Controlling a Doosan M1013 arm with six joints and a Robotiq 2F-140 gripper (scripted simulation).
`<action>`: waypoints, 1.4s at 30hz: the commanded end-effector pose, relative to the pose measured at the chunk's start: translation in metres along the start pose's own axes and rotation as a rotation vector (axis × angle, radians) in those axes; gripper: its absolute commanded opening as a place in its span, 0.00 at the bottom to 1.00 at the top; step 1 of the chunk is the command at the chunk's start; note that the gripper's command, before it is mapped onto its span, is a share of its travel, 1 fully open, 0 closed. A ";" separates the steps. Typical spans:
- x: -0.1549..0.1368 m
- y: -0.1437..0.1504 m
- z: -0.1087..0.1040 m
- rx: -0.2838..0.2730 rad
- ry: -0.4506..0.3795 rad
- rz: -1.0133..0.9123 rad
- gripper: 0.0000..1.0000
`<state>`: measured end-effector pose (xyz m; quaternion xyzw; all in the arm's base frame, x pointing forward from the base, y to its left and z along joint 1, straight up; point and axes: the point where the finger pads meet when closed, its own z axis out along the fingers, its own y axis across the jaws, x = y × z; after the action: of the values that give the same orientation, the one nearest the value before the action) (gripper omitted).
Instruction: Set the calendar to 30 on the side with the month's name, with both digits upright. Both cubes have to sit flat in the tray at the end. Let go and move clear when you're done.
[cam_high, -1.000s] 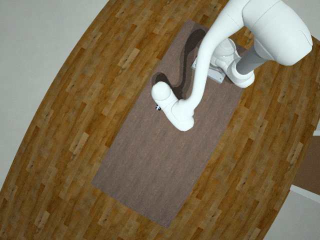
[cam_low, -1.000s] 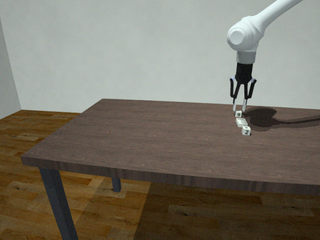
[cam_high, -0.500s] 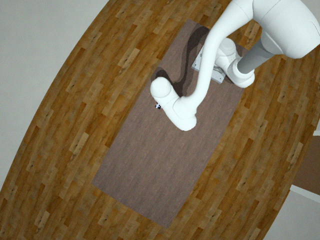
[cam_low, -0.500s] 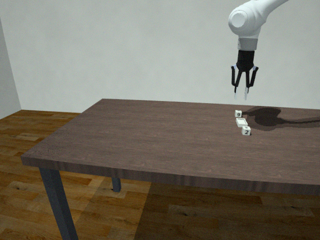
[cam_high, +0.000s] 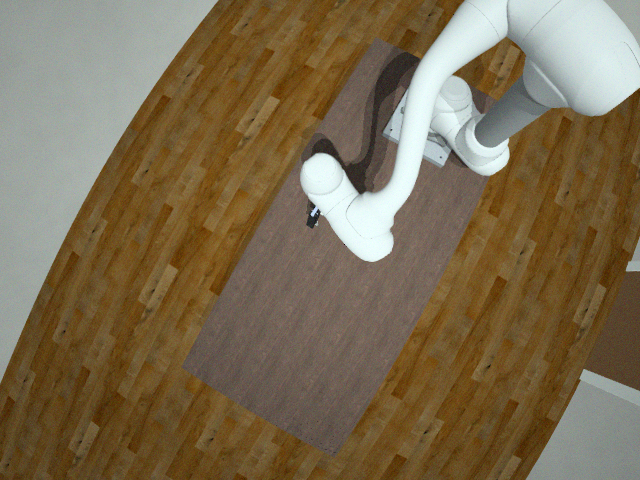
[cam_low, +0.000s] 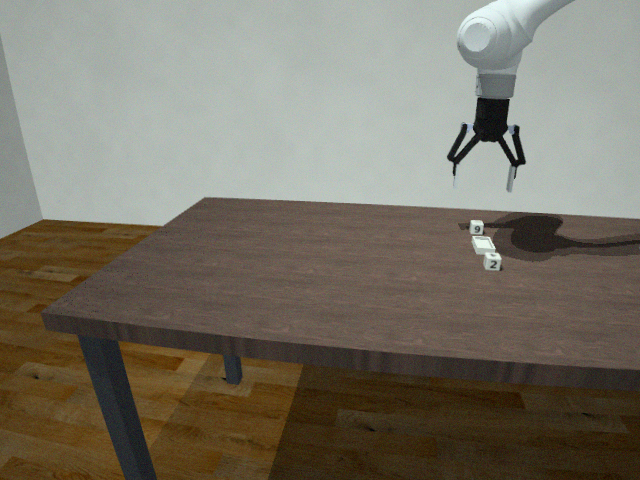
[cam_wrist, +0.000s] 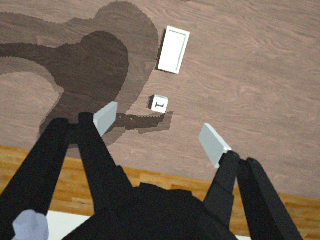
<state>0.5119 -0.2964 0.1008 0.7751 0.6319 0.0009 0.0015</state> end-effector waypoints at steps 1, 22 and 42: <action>0.000 0.000 0.000 0.000 0.000 0.000 1.00; 0.039 0.006 0.002 0.000 0.000 0.284 1.00; 0.136 0.009 0.006 0.000 0.000 0.992 1.00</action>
<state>0.5452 -0.1810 0.0950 0.9680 0.2509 0.0076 -0.0059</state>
